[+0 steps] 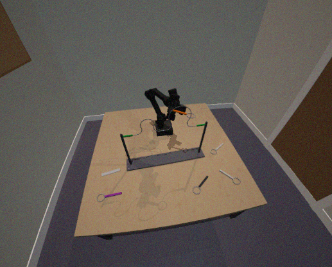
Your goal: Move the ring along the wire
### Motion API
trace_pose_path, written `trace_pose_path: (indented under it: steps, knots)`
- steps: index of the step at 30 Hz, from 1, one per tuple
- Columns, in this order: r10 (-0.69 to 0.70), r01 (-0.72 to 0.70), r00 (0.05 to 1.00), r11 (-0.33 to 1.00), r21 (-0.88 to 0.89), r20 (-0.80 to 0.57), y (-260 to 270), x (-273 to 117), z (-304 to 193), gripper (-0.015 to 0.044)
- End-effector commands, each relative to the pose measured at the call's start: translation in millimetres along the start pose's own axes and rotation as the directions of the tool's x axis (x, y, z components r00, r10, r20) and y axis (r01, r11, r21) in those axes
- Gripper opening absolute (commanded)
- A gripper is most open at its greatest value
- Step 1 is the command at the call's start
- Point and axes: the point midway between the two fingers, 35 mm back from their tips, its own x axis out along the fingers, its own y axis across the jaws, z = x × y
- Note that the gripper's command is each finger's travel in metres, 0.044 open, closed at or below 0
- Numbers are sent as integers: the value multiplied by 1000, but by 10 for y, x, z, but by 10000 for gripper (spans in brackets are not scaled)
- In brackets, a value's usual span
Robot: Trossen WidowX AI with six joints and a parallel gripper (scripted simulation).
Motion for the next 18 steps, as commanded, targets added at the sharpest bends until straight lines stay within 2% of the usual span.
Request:
trace_pose_path:
  steps: [1,18]
  knots:
    - [-17,17,1000,999,-44,10,10,-1,15,-150]
    - [-96,101,995,976,-192,37,-55,4,22,-150]
